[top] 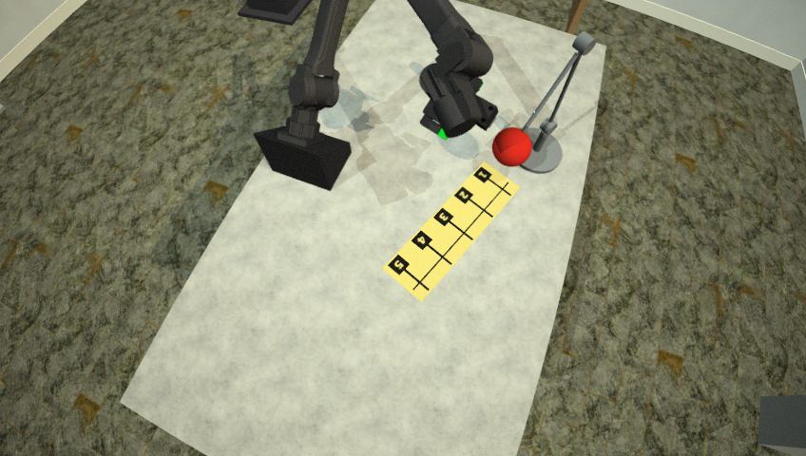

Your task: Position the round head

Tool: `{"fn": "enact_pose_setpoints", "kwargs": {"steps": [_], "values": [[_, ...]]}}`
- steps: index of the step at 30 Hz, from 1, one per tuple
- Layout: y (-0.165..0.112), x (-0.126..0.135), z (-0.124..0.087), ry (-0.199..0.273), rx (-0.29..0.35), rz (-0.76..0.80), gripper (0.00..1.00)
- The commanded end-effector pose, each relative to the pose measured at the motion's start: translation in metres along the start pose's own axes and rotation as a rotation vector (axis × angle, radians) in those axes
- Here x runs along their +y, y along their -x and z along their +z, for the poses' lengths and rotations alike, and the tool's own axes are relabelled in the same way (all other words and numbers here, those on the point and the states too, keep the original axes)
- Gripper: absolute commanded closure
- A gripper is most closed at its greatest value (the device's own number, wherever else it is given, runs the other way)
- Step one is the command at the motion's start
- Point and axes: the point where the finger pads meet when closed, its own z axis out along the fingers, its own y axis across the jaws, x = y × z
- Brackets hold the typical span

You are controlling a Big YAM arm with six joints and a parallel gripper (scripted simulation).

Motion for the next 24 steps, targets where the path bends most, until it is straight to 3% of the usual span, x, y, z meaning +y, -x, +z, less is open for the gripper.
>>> {"fn": "enact_pose_setpoints", "kwargs": {"steps": [1, 24], "values": [[0.004, 0.01, -0.013, 0.003, -0.008, -0.006, 0.0], [0.003, 0.003, -0.002, 0.001, -0.005, 0.036, 0.0]]}}
